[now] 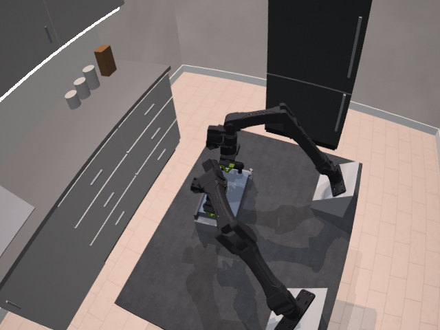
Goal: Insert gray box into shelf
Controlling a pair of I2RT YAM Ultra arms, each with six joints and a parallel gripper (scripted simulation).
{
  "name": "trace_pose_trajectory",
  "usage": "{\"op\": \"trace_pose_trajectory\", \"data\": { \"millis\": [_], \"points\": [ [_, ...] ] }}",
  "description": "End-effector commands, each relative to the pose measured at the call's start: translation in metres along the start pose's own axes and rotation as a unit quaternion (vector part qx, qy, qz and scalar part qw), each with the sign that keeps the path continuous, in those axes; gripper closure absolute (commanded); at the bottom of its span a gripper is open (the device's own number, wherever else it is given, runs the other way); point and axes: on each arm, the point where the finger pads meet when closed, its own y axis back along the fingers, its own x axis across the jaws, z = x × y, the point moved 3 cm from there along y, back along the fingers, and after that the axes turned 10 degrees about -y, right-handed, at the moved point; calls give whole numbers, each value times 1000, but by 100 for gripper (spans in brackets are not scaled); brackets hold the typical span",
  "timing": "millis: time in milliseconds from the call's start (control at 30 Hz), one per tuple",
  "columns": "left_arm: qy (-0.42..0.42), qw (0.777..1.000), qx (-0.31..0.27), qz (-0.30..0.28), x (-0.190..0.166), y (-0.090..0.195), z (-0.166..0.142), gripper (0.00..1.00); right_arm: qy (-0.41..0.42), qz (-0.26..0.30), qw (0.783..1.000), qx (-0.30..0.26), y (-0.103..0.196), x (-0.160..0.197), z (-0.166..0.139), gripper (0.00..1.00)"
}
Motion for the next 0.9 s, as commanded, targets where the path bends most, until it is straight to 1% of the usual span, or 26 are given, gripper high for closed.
{"op": "trace_pose_trajectory", "data": {
  "millis": [0, 33, 167, 200, 233, 267, 333, 367, 433, 467, 500, 533, 567, 667, 700, 733, 800, 833, 867],
  "points": [
    [10, 999, -28, -25, -3, 29, 13, 0, -3, 16, 999, -41, 27, 2, 13, 0],
    [1, 1000, -11, -5, -2, 25, 1, 0, -2, 9, 1000, -22, 34, 1, 3, 0],
    [8, 1000, -16, -11, -3, 38, 3, 0, -2, 6, 1000, -18, 46, 0, 2, 0],
    [17, 999, -24, -18, -10, 37, 5, 0, 0, 2, 1000, -8, 41, 2, 1, 0],
    [12, 1000, -20, -15, -15, 32, 0, 0, 2, -1, 1000, 1, 36, 4, 0, 0],
    [15, 999, -27, -25, -7, 45, 8, 0, -1, 9, 1000, -21, 42, 5, 7, 0],
    [15, 999, -27, -25, -7, 45, 8, 0, -1, 9, 1000, -21, 42, 5, 7, 0],
    [18, 999, -31, -25, -4, 52, 8, 0, 2, 0, 1000, -1, 45, 3, -1, 0],
    [17, 999, -31, -25, -4, 57, 6, 0, 2, -1, 1000, 0, 53, 2, -2, 0],
    [31, 998, -43, -37, 7, 76, 15, 0, 2, 0, 1000, 0, 57, 2, -2, 0],
    [31, 998, -45, -39, 6, 78, 14, 0, 2, -1, 1000, 0, 60, 2, -2, 0],
    [25, 998, -36, -34, -12, 56, 6, 0, 2, 0, 1000, 0, 64, 2, -2, 0],
    [22, 998, -44, -34, 9, 83, 10, 0, 2, 0, 1000, 0, 68, 2, -2, 0],
    [29, 997, -54, -47, 8, 96, 13, 0, -6, 10, 1000, -27, 79, 5, 9, 0],
    [27, 997, -49, -48, -2, 77, 13, 0, 0, 10, 1000, -22, 72, 5, 6, 0],
    [17, 998, -44, -42, -3, 73, 9, 0, -2, 10, 1000, -23, 74, 4, 5, 0],
    [12, 998, -40, -39, -6, 69, 6, 0, 3, 9, 1000, -15, 66, 9, 6, 0],
    [12, 998, -40, -40, -7, 69, 6, 0, 0, 13, 1000, -25, 74, 7, 7, 0],
    [12, 998, -40, -40, -7, 69, 6, 0, 0, 13, 1000, -25, 74, 7, 7, 0]
  ]
}}
